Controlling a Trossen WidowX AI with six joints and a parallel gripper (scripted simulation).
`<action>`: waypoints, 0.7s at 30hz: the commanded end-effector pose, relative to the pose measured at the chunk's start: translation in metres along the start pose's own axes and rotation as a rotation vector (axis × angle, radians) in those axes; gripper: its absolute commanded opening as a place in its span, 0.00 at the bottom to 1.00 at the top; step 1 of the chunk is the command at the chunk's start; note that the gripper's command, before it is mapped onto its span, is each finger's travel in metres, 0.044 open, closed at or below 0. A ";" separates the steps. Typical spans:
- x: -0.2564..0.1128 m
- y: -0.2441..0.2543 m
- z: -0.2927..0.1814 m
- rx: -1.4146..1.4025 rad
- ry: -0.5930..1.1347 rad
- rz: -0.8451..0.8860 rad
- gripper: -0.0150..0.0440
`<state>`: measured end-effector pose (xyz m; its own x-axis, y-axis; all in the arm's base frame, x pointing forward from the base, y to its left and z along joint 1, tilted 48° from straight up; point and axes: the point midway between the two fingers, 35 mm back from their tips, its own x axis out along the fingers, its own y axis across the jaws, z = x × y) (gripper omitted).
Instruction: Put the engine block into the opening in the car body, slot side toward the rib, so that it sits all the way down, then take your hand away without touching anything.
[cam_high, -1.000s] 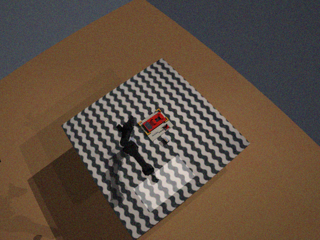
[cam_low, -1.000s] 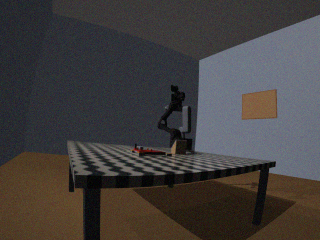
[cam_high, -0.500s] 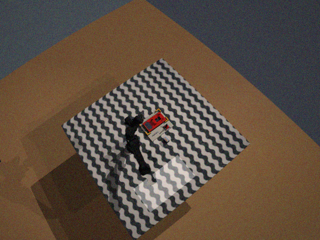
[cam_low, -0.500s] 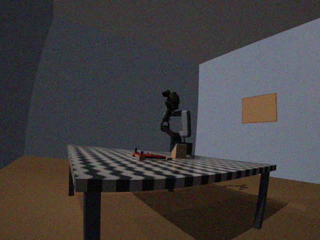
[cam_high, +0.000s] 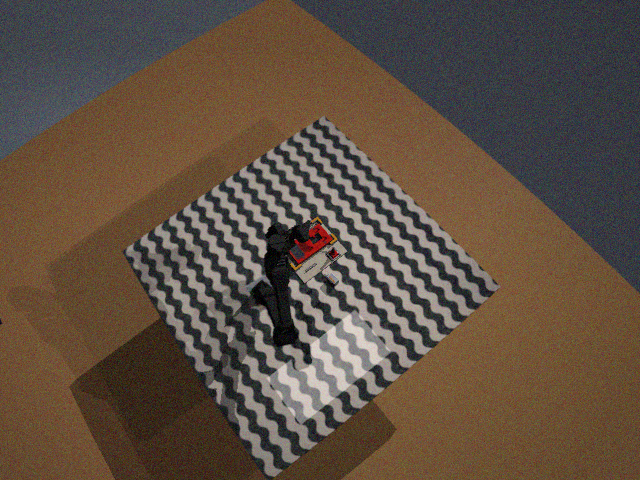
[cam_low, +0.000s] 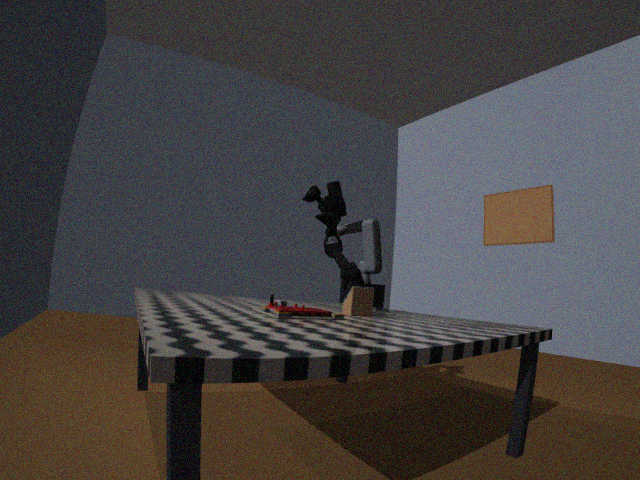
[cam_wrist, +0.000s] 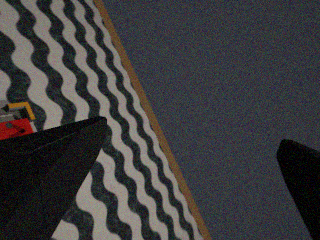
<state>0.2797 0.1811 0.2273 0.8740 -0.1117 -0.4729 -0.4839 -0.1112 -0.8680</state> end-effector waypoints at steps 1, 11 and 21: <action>0.015 0.004 -0.014 0.059 0.064 0.047 1.00; 0.054 0.023 -0.062 0.245 0.277 0.173 1.00; 0.080 0.044 -0.116 0.440 0.520 0.274 1.00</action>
<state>0.3218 0.0666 0.1733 0.5862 -0.5103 -0.6293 -0.5427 0.3294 -0.7726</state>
